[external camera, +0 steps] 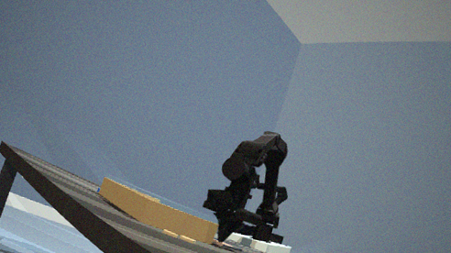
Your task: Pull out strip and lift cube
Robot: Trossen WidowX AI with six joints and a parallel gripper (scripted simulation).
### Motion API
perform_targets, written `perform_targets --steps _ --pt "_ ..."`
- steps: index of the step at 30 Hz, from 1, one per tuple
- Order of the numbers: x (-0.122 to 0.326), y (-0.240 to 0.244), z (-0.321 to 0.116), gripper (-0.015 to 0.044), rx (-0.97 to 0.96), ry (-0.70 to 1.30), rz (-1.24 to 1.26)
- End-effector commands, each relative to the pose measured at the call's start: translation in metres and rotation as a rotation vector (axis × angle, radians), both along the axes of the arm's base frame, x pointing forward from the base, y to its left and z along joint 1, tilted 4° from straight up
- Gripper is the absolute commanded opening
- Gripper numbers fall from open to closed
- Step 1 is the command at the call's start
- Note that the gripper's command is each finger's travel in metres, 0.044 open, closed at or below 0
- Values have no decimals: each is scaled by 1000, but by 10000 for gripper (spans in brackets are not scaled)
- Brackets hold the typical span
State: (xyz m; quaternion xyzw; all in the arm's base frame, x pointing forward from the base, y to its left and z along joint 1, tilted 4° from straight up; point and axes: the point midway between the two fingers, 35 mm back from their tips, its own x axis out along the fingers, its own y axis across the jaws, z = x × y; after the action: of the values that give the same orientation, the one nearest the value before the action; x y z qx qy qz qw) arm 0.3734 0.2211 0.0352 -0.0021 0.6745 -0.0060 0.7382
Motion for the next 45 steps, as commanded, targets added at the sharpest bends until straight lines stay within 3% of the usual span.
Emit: perform_targets --steps 1,45 --pt "0 0 -1 0 2 1 4" --pt "0 0 -5 0 2 1 4"
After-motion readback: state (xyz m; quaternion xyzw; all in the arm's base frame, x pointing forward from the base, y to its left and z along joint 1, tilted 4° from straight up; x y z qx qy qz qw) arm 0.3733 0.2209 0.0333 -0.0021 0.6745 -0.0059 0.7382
